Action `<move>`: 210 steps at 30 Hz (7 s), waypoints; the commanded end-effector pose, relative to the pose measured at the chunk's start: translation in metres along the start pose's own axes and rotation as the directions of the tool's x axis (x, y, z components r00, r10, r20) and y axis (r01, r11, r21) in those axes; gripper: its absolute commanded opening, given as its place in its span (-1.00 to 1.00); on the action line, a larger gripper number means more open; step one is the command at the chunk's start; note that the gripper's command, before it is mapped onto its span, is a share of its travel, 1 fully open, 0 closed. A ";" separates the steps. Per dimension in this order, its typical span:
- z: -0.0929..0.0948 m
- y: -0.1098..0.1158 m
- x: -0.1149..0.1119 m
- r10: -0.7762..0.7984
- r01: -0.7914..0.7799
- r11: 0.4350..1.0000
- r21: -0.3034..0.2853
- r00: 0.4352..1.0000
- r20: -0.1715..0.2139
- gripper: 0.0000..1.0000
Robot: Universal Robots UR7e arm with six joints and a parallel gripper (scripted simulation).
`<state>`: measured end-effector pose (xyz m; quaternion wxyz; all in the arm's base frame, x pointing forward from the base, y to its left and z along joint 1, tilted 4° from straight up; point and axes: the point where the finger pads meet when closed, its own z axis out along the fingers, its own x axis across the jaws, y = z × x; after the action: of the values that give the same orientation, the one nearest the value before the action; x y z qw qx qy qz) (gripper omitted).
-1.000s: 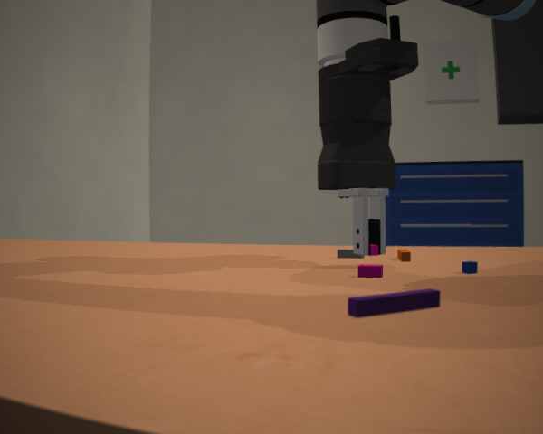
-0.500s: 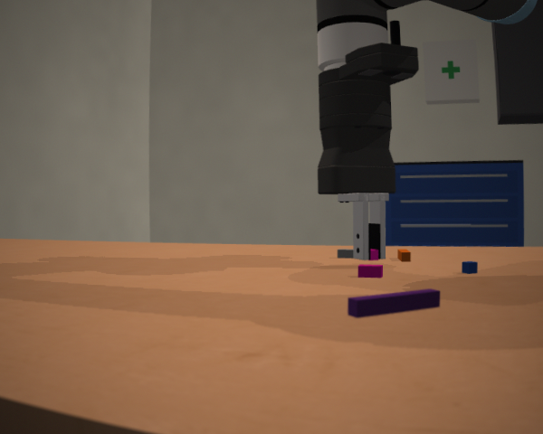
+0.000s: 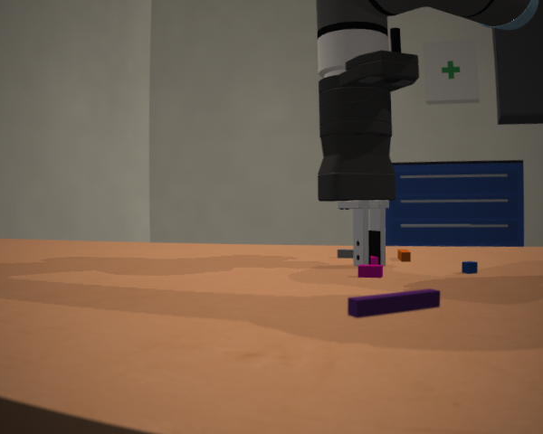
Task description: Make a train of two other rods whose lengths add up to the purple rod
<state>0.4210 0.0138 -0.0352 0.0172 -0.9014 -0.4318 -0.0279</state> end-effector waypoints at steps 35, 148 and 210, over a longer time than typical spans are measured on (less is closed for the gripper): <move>0.000 0.000 0.000 0.000 0.000 1.000 -0.002 1.000 -0.001 -0.28; -0.086 0.003 -0.021 -0.446 0.446 0.895 -0.002 0.895 0.000 1.00; -0.073 0.035 -0.066 -0.861 0.861 -0.509 0.001 -0.509 0.002 1.00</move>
<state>0.4028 -0.0600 0.0341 -0.0129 -0.1409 -0.9896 -0.0261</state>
